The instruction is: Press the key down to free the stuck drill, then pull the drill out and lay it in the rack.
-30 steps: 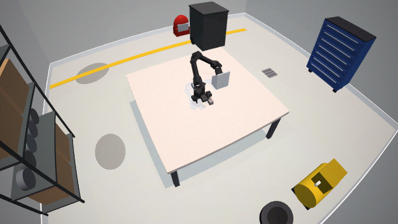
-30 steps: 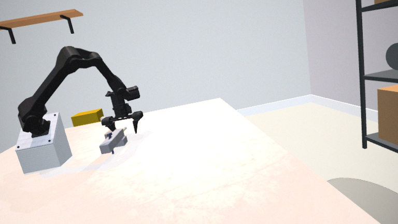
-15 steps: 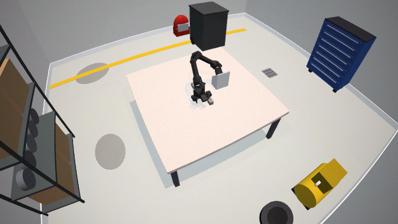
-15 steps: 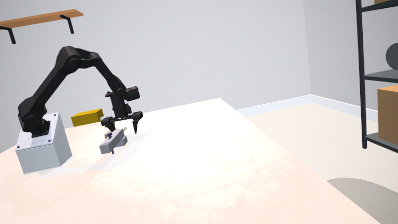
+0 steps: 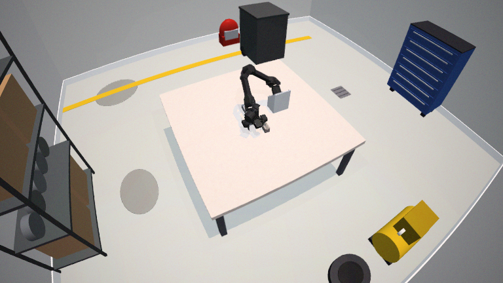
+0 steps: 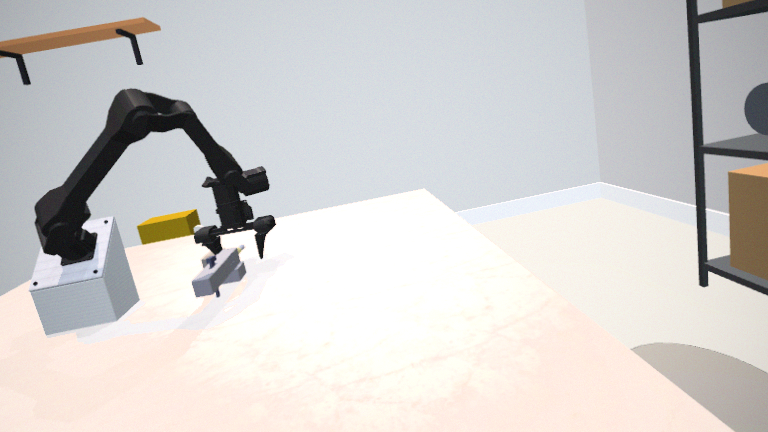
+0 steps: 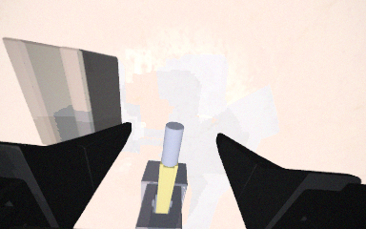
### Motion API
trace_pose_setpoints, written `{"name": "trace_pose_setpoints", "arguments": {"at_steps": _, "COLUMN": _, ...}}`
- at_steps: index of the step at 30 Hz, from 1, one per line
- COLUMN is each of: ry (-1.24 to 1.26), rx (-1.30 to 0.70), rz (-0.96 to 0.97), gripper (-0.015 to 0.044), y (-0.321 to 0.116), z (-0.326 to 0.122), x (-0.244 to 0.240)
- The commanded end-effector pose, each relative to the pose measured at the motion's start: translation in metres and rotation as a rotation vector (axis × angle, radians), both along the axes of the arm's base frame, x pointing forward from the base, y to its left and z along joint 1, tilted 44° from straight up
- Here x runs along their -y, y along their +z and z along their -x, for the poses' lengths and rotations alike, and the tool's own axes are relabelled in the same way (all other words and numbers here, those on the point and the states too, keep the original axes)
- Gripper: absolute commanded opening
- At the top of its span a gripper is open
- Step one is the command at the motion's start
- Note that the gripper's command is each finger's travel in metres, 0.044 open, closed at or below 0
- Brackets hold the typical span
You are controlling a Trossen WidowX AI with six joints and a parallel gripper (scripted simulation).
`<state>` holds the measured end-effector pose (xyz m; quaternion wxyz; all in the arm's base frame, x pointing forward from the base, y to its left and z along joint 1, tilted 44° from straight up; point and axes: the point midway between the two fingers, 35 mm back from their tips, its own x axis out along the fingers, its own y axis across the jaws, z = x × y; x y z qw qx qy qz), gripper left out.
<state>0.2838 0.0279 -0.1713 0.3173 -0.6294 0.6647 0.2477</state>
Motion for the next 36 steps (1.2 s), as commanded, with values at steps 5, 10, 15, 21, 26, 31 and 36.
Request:
{"name": "trace_pose_setpoints", "arguments": {"at_steps": 5, "ry": 0.003, "rx": -0.004, "rz": 0.005, "gripper": 0.044, "y": 0.0014, "z": 0.0028, "x": 0.0025}}
{"name": "trace_pose_setpoints", "arguments": {"at_steps": 10, "ry": 0.0, "rx": 0.0, "rz": 0.0, "gripper": 0.0309, "y": 0.0004, "z": 0.0006, "x": 0.0006}}
{"name": "trace_pose_setpoints", "arguments": {"at_steps": 15, "ry": 0.0, "rx": 0.0, "rz": 0.0, "gripper": 0.0177, "y": 0.0004, "z": 0.0006, "x": 0.0006}}
{"name": "trace_pose_setpoints", "arguments": {"at_steps": 21, "ry": 0.0, "rx": 0.0, "rz": 0.0, "gripper": 0.002, "y": 0.0004, "z": 0.0006, "x": 0.0006}}
{"name": "trace_pose_setpoints", "arguments": {"at_steps": 26, "ry": 0.0, "rx": 0.0, "rz": 0.0, "gripper": 0.0, "y": 0.0004, "z": 0.0006, "x": 0.0006}}
{"name": "trace_pose_setpoints", "arguments": {"at_steps": 31, "ry": 0.003, "rx": -0.004, "rz": 0.005, "gripper": 0.0, "y": 0.0014, "z": 0.0022, "x": -0.0008}}
{"name": "trace_pose_setpoints", "arguments": {"at_steps": 36, "ry": 0.003, "rx": -0.004, "rz": 0.004, "gripper": 0.0, "y": 0.002, "z": 0.0033, "x": -0.0019}}
